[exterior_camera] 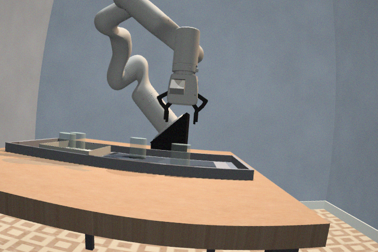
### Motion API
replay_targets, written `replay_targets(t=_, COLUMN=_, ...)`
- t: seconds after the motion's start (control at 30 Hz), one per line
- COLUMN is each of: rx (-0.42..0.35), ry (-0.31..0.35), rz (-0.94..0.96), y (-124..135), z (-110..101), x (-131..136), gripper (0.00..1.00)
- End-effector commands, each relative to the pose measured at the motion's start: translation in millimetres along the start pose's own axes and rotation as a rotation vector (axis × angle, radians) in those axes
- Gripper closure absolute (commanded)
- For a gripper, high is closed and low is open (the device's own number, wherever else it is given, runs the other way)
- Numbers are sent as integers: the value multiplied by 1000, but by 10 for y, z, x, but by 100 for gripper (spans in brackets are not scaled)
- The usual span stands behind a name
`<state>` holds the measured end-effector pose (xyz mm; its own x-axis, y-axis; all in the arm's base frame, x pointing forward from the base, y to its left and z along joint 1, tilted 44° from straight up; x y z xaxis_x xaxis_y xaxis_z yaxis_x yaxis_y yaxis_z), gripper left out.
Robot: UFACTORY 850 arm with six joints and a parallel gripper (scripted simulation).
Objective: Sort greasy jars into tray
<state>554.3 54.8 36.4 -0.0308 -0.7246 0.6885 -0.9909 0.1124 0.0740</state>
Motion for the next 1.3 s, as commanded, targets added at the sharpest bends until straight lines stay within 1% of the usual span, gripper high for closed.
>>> replay_targets(t=0.0, rx=0, ry=0, rz=1, y=-15, z=53, x=-82, gripper=0)
replay_targets(t=0.27, rx=0, ry=0, rz=1, y=-16, z=542, x=-82, gripper=0)
replay_targets(t=0.53, rx=0, ry=0, rz=1, y=-16, z=542, x=-82, gripper=0)
replay_targets(t=1.27, rx=0, ry=0, rz=1, y=-16, z=942, x=-82, gripper=0)
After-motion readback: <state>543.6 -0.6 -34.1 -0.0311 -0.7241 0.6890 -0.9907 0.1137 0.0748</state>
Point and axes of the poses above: the point where the finger pads meet when closed, its own z axis out along the fingers, its own x axis across the jaws, y = z × x, the point moved 10 cm from there along -z, back along the fingers, and after that the axes turned 4 degrees about -z, right-handed, at the moved point
